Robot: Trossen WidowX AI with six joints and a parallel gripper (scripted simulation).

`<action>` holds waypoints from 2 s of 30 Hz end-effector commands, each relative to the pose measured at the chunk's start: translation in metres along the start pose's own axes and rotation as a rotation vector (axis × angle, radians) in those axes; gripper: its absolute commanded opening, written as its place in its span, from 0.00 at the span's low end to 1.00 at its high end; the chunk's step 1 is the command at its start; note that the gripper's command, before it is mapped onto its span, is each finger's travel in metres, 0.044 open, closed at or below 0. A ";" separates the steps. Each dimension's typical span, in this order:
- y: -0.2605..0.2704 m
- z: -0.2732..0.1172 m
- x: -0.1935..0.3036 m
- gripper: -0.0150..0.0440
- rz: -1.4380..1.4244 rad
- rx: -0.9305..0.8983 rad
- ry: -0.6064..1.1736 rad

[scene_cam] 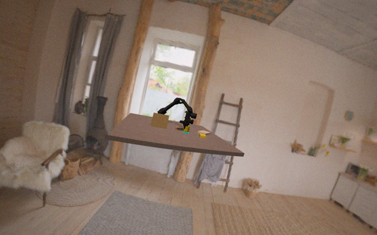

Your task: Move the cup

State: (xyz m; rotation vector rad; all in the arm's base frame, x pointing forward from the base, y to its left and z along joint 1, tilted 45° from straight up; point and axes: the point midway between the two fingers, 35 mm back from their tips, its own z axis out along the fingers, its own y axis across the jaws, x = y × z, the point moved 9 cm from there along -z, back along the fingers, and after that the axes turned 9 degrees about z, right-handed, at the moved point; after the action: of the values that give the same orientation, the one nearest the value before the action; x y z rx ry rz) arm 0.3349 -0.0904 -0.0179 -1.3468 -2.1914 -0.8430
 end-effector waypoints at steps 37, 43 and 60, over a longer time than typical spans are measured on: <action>0.000 -0.015 -0.001 0.50 0.002 0.001 0.001; 0.000 -0.025 -0.001 0.50 0.003 0.000 0.001; -0.002 -0.044 0.000 0.59 0.010 -0.001 0.005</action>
State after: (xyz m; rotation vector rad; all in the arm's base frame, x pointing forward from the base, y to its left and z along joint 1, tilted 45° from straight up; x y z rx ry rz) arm 0.3350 -0.1222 0.0142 -1.3548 -2.1798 -0.8448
